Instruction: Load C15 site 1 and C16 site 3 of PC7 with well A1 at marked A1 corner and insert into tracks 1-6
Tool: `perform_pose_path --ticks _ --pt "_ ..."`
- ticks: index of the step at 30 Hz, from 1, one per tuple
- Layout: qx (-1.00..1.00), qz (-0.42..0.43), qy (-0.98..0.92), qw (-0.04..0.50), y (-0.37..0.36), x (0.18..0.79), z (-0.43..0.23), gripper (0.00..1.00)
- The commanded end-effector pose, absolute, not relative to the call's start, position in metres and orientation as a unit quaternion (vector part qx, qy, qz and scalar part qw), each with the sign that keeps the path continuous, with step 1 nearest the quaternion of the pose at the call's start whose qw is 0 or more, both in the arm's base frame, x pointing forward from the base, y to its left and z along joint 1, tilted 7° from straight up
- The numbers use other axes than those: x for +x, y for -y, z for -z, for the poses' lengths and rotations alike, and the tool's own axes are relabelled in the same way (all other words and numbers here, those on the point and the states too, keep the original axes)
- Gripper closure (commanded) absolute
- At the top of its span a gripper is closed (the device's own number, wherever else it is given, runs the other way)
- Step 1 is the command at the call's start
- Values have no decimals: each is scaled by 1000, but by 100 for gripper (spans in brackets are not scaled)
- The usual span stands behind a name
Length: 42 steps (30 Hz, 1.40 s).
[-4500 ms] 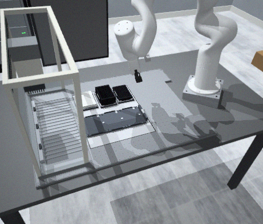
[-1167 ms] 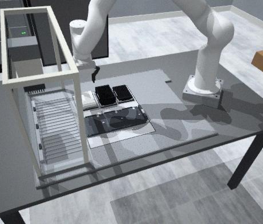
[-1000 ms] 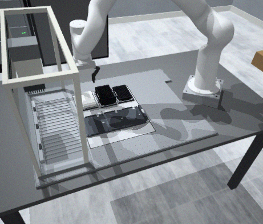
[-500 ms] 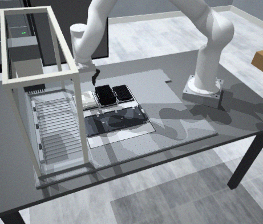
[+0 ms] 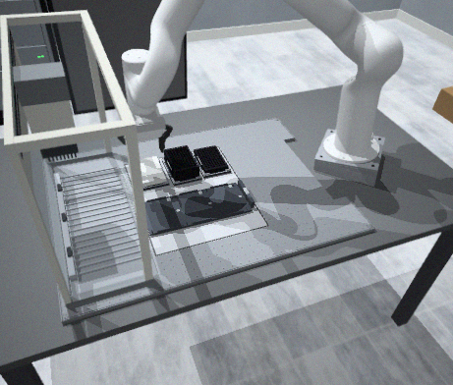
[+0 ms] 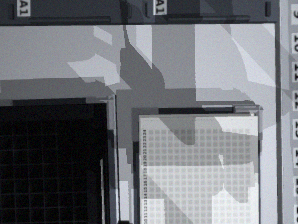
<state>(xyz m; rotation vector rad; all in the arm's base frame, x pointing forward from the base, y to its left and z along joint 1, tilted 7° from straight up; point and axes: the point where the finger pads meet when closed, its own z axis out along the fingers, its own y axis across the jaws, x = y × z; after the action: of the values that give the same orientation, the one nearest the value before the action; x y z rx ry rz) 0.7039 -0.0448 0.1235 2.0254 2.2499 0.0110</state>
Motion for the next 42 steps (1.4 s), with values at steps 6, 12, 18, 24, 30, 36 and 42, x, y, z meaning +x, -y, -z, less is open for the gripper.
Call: perform_pose_path --ticks 6,12,18,24,30,36,42 --pt "668 -4 -742 58 46 706 -113 0" --pt "668 -4 -742 58 46 707 -103 0" --pt "668 -4 -742 58 47 707 -96 0" --pt "668 -4 -742 58 48 708 -86 0" --pt "668 -4 -742 58 48 709 -77 0" --pt "668 -4 -742 58 48 709 -73 0" --pt "668 -4 -742 58 48 710 -73 0"
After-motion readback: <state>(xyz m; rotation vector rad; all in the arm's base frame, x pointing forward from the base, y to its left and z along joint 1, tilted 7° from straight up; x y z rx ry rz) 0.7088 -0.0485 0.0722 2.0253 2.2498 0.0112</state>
